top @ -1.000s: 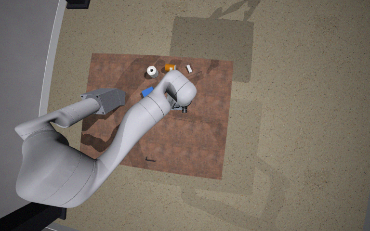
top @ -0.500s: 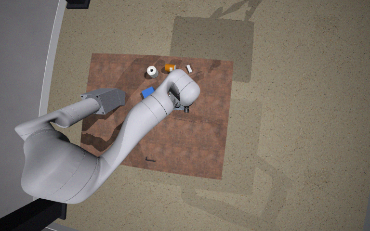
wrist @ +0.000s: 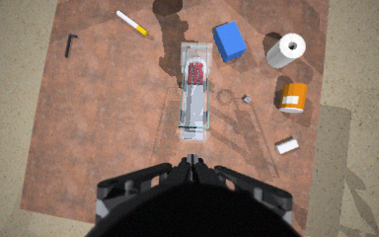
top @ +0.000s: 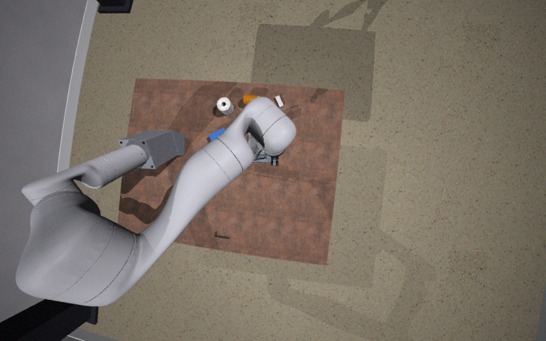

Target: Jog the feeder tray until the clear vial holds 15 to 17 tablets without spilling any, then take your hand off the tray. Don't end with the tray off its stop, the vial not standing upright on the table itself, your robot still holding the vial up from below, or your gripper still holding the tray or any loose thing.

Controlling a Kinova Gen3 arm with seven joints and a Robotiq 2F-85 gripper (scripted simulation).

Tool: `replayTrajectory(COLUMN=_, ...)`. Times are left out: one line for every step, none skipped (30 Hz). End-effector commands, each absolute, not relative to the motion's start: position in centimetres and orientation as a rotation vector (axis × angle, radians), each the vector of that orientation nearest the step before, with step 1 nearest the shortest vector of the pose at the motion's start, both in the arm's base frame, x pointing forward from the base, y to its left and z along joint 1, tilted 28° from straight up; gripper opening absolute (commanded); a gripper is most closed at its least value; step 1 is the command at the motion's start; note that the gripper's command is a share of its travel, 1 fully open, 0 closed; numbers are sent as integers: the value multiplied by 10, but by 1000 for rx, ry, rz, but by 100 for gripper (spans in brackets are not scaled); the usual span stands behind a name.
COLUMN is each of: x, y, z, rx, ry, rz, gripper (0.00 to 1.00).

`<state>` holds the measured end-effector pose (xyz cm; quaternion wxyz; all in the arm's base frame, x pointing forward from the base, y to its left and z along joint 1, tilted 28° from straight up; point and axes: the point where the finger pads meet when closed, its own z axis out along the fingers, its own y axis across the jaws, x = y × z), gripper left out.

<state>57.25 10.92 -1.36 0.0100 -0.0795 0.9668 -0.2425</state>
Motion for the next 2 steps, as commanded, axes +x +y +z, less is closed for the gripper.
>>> replayTrajectory(x=575, y=112, z=-9, rx=-249, ry=3011, rz=-751, gripper=0)
replayTrajectory(x=575, y=112, z=-9, rx=-249, ry=3011, rz=-751, gripper=0)
